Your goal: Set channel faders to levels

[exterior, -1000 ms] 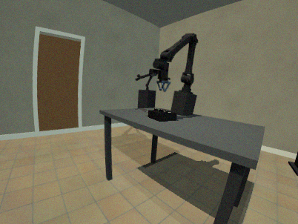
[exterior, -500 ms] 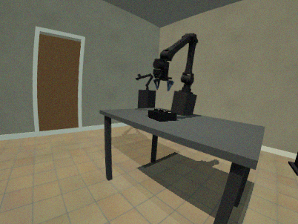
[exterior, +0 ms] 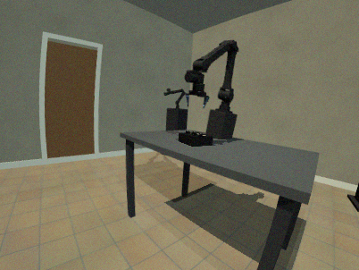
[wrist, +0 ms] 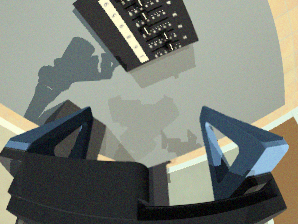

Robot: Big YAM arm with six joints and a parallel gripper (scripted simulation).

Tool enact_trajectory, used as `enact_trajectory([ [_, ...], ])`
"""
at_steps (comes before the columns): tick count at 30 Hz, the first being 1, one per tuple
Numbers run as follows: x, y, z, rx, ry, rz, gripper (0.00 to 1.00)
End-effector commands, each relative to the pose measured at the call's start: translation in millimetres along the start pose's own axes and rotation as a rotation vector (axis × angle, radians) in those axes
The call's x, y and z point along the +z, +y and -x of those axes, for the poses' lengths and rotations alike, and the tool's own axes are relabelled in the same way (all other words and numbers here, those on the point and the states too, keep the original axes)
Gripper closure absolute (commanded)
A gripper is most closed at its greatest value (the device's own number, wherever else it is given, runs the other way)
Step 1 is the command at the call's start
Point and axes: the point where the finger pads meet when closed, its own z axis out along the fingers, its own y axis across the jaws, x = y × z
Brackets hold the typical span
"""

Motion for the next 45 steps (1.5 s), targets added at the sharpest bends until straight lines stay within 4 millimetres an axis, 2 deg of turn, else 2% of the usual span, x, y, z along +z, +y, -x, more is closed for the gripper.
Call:
enact_trajectory([
  [1, -23.0, -13.6, 16.5, -0.275, -0.035, -0.032, 0.00],
  [3, -23.0, -13.6, 16.5, -0.275, -0.035, -0.032, 0.00],
  [4, -25.0, -15.1, 17.7, -0.392, -0.032, -0.036, 0.00],
  [18, -25.3, -14.9, 16.5, -1.017, -0.054, -0.060, 0.00],
  [20, -25.3, -14.9, 16.5, -1.017, -0.054, -0.060, 0.00],
  [21, -25.3, -14.9, 16.5, -1.127, -0.072, -0.076, 0.00],
  [25, -25.4, -15.0, 16.6, -1.278, -0.112, -0.121, 0.00],
  [45, -25.8, -9.7, 20.1, -1.289, -0.108, -0.116, 0.00],
])
